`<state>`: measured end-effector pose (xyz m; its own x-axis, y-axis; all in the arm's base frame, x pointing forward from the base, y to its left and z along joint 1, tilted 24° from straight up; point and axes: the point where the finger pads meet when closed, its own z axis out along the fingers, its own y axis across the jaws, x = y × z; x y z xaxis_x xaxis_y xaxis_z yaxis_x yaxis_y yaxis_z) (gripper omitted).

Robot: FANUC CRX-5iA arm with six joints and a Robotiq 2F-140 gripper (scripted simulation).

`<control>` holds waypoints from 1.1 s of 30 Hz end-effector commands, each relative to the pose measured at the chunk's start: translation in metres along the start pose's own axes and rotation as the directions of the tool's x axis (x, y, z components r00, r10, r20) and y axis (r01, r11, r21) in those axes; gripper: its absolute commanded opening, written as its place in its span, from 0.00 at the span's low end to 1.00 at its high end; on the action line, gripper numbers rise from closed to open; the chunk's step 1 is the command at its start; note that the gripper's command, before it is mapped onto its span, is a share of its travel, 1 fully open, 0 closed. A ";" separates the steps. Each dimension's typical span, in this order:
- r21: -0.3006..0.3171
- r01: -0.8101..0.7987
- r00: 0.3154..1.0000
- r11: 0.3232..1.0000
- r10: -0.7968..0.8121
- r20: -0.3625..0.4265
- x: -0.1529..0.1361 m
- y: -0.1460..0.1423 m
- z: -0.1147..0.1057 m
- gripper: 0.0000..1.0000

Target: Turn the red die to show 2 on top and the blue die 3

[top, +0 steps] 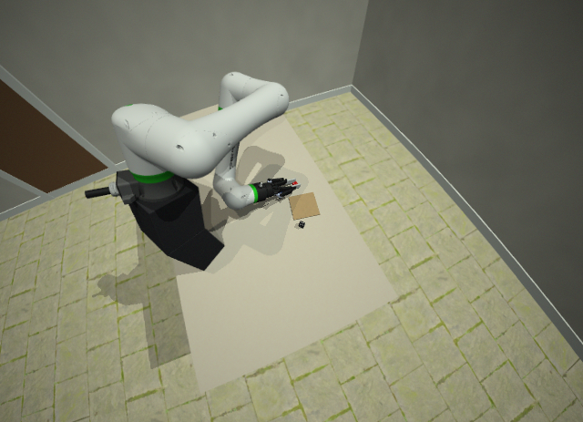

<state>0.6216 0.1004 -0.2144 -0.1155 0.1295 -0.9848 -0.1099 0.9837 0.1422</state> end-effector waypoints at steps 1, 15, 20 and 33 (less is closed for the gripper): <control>0.000 0.000 1.000 1.000 0.000 0.000 0.000 0.000 -0.002 0.25; 0.000 0.000 1.000 1.000 0.000 0.000 0.000 0.000 -0.040 0.25; 0.000 0.000 1.000 1.000 0.000 0.000 0.000 0.000 -0.047 0.25; 0.000 0.000 1.000 1.000 0.000 0.000 -0.011 0.000 -0.056 0.25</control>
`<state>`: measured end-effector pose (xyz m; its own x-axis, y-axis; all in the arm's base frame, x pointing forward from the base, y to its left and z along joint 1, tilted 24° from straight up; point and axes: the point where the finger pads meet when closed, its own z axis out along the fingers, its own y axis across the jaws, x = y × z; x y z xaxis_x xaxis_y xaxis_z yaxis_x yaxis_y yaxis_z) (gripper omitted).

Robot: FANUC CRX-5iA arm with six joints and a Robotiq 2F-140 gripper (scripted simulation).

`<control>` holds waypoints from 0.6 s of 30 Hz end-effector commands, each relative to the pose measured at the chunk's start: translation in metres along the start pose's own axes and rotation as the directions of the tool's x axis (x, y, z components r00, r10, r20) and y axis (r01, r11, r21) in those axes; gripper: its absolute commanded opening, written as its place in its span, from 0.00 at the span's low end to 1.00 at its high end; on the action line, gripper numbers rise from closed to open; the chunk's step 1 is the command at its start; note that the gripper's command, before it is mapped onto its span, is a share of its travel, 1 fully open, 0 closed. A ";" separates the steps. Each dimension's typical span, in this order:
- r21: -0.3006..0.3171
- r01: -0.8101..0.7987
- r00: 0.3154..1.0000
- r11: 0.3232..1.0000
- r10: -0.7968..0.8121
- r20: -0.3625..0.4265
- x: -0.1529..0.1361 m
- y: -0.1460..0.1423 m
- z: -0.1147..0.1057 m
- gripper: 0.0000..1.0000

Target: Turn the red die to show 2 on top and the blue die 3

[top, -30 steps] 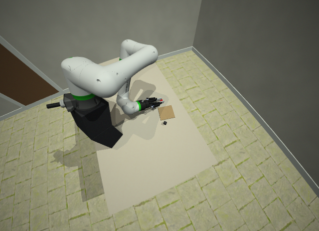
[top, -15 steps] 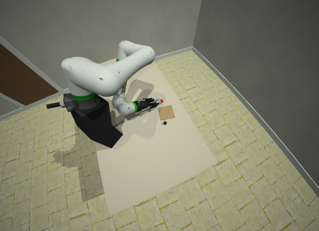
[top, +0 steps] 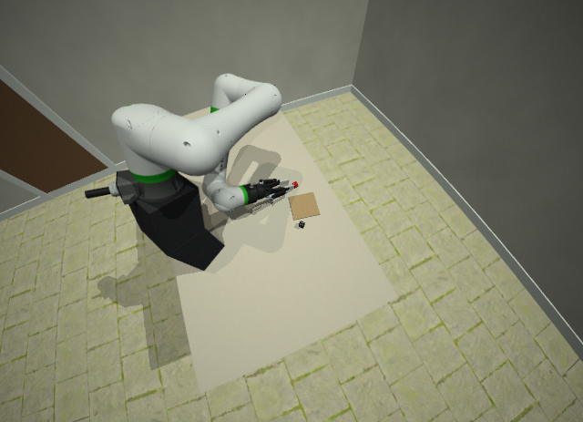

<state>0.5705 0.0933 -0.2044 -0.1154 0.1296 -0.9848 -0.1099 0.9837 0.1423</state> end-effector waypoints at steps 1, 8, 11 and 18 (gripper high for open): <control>0.000 0.000 1.000 1.000 0.000 0.000 -0.010 0.000 -0.005 0.25; 0.000 0.000 1.000 1.000 0.000 0.000 -0.030 0.000 -0.016 0.25; 0.000 0.000 1.000 1.000 0.000 0.000 -0.040 0.000 -0.021 0.25; 0.000 0.000 1.000 1.000 0.000 0.000 -0.048 0.000 -0.026 0.25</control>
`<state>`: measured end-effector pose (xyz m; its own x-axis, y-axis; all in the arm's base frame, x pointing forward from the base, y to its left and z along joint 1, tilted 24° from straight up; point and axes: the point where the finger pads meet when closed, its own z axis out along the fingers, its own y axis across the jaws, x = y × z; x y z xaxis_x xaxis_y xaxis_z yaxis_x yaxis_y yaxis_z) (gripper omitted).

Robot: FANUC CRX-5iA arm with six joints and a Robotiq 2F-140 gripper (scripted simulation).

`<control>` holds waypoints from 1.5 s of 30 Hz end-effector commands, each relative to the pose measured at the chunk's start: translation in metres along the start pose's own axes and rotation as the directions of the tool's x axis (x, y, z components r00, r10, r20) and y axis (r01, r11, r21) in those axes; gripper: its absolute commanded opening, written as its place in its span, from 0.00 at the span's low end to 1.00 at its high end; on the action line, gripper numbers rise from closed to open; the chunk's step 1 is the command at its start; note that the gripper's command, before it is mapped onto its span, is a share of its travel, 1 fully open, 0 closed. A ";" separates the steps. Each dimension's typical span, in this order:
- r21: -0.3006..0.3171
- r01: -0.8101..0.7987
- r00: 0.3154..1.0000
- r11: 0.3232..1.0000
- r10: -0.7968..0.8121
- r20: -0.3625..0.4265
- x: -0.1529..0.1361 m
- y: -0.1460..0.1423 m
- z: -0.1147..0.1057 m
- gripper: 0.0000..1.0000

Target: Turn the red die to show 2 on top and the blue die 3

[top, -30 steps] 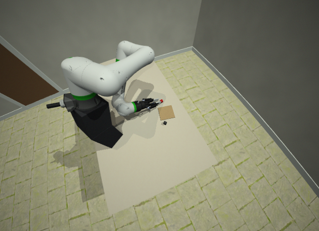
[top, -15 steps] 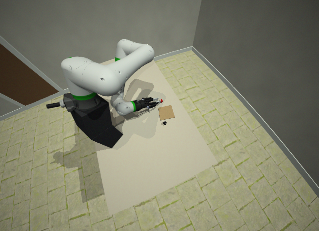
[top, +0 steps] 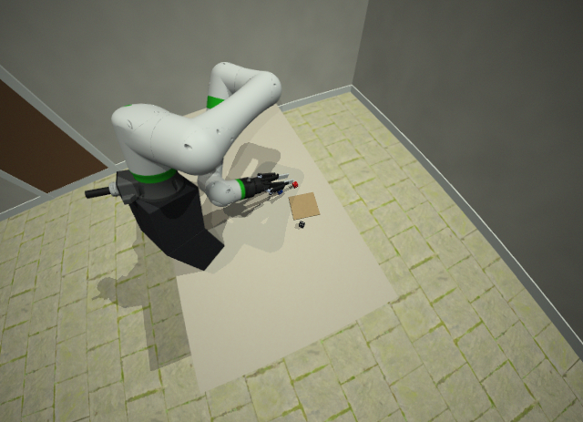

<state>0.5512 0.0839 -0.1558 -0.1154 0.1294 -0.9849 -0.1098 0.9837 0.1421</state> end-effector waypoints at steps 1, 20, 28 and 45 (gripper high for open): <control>0.000 0.000 1.000 1.000 0.000 0.000 -0.001 0.000 -0.001 0.25; 0.002 -0.001 0.957 1.000 0.002 -0.290 -0.019 0.000 0.011 0.25; 0.001 -0.001 0.878 1.000 0.002 -0.479 -0.031 0.000 0.018 0.25; -0.003 -0.003 0.689 1.000 0.000 -0.724 -0.051 -0.001 0.028 0.25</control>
<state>0.5784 0.0784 -0.1111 -0.7024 0.0199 -0.7115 -0.1251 0.9806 0.1509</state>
